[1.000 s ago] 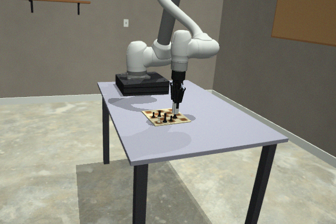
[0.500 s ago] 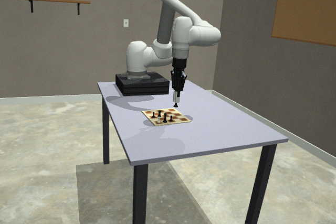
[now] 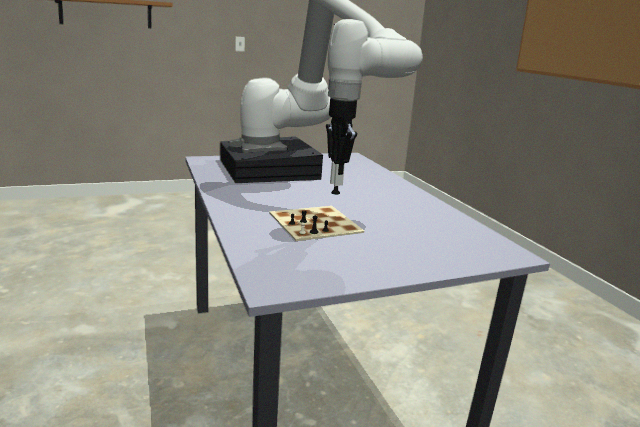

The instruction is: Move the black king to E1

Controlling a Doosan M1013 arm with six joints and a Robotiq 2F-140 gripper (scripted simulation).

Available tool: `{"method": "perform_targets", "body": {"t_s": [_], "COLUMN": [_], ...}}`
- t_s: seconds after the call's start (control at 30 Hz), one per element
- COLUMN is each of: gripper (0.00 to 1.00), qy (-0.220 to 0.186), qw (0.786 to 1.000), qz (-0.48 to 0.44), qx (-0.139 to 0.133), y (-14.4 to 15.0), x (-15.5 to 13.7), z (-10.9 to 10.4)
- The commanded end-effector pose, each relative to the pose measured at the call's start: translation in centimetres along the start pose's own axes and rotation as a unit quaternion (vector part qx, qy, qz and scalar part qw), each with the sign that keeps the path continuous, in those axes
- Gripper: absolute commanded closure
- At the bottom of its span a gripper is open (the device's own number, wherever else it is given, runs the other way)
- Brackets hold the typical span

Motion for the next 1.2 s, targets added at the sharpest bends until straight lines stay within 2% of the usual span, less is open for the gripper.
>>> {"method": "perform_targets", "body": {"t_s": [0.0,0.4,0.6,0.77,0.83,1.0,1.17], "gripper": [1.0,1.0,1.0,1.0,1.0,1.0,1.0], "qy": [0.0,0.0,0.0,0.0,0.0,0.0,0.0], "qw": [1.0,1.0,0.996,0.983,0.983,0.952,0.891], "qz": [0.0,-0.027,-0.091,-0.182,-0.182,-0.307,-0.454], "qx": [0.0,0.0,0.0,0.0,0.0,0.0,0.0], "y": [0.0,-0.1,-0.3,-0.6,-0.6,-1.0,-1.6], "x": [0.0,0.1,0.2,0.4,0.4,0.7,1.0], "z": [0.0,0.0,0.0,-0.1,-0.1,-0.1,-0.1]}}
Point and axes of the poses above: the point where the finger pads meet when closed, its own z axis out along the fingers, its own y axis across the jaws, x = y × z, the point moved 6 cm from there along -z, back along the fingers, and after that the axes turned 6 degrees about -z, right-handed, at the moved point
